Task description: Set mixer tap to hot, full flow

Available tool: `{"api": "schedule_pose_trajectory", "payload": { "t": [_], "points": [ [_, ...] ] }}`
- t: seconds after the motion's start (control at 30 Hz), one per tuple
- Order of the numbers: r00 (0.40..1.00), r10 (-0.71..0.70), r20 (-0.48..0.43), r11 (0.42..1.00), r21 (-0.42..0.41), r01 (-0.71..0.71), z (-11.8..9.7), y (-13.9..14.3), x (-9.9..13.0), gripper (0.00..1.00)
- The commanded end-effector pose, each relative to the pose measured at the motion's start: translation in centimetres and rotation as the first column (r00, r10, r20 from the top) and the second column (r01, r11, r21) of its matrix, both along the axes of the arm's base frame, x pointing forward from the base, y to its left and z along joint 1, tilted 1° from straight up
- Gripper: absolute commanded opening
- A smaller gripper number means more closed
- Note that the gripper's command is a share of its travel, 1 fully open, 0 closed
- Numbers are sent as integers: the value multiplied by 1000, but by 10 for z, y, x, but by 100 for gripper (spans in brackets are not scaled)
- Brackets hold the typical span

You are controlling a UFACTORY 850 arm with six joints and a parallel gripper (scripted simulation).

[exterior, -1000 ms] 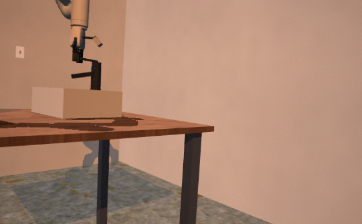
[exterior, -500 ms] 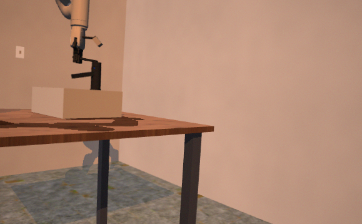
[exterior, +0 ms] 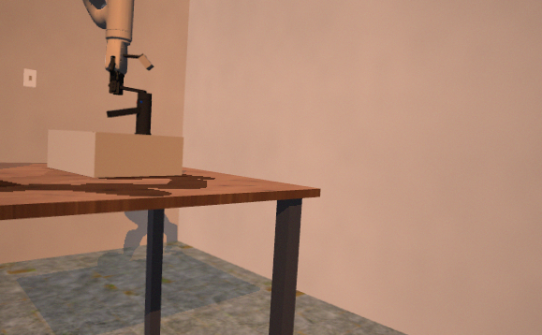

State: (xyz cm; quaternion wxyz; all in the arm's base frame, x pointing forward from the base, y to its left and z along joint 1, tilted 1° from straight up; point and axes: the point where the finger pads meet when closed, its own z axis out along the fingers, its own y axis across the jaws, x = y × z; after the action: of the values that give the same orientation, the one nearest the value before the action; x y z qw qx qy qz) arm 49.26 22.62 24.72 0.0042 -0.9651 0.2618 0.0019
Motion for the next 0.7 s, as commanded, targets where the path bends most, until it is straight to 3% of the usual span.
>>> {"api": "schedule_pose_trajectory", "payload": {
  "t": [0.0,0.67],
  "points": [
    [1000,0,2,1000,1,0,1,0,1,0],
    [1000,0,2,1000,1,0,6,-1,2,0]
  ]
}}
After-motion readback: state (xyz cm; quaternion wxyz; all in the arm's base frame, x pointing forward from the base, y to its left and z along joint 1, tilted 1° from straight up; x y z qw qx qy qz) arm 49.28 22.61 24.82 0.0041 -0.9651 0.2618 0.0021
